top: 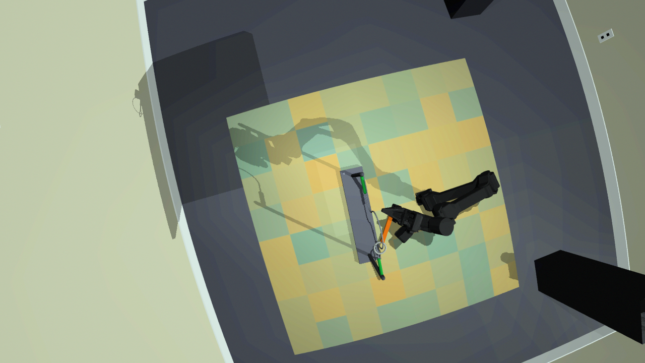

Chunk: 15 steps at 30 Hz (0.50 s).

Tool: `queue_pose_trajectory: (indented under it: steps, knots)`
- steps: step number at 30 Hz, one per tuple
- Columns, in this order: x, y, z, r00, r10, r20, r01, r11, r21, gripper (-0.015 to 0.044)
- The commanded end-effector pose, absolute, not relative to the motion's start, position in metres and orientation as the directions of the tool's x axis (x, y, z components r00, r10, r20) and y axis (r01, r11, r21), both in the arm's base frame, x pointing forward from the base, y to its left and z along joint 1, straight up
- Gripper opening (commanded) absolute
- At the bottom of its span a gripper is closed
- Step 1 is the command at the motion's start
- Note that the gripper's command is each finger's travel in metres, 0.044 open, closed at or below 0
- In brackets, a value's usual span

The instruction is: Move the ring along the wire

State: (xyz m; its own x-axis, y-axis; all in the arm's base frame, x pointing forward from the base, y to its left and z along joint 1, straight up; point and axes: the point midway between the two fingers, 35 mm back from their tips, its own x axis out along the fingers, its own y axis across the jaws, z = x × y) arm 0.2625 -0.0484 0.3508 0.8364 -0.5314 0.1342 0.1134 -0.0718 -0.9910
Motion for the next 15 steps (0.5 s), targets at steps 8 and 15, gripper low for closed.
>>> queue_pose_trajectory:
  steps: [8, 15]
  knots:
    - [0.2610, -0.0484, 0.3579, 0.836, -0.506, 0.214, 0.112, -0.224, -0.968, -0.0150]
    - [0.2610, -0.0492, 0.3568, 0.836, -0.494, 0.240, 0.110, -0.279, -0.954, -0.0150]
